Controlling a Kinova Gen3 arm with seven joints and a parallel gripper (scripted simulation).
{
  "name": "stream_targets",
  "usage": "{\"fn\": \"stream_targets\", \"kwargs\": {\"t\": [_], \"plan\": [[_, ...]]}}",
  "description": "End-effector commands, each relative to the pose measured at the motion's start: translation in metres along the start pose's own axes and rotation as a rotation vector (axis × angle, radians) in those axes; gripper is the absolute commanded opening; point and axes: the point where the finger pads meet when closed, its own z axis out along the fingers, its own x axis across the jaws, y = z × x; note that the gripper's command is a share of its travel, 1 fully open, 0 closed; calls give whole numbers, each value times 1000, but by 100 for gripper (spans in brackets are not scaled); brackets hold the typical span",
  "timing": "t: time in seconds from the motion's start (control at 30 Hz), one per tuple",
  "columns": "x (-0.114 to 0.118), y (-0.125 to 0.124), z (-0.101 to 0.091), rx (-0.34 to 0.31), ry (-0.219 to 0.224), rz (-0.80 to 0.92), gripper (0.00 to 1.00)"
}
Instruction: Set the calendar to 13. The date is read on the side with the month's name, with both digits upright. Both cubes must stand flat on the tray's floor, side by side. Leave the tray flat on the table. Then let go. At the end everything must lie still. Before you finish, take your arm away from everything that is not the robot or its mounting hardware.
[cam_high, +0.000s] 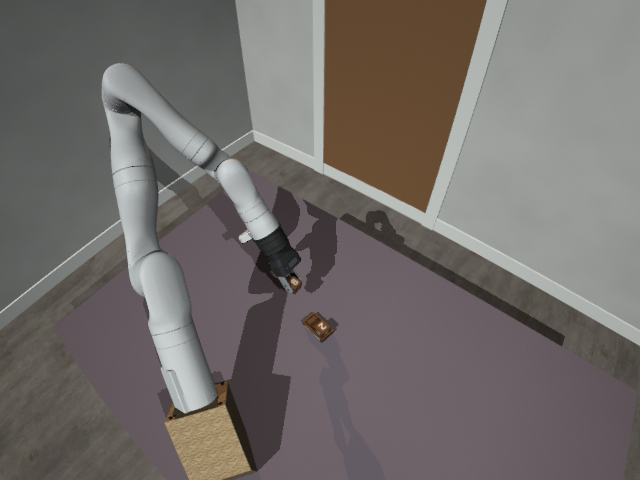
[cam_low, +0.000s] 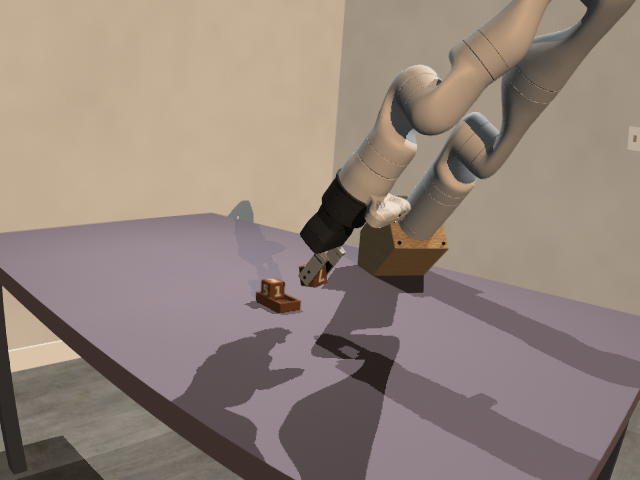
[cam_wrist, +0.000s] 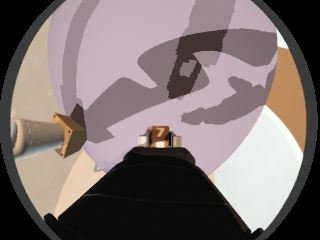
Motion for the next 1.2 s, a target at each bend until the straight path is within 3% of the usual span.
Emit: {"fn": "stream_targets", "kwargs": {"t": [0.0, 1.17], "plan": [[1, 3, 0, 6, 2, 8, 60], [21, -3, -4, 99, 70, -2, 60]]}}
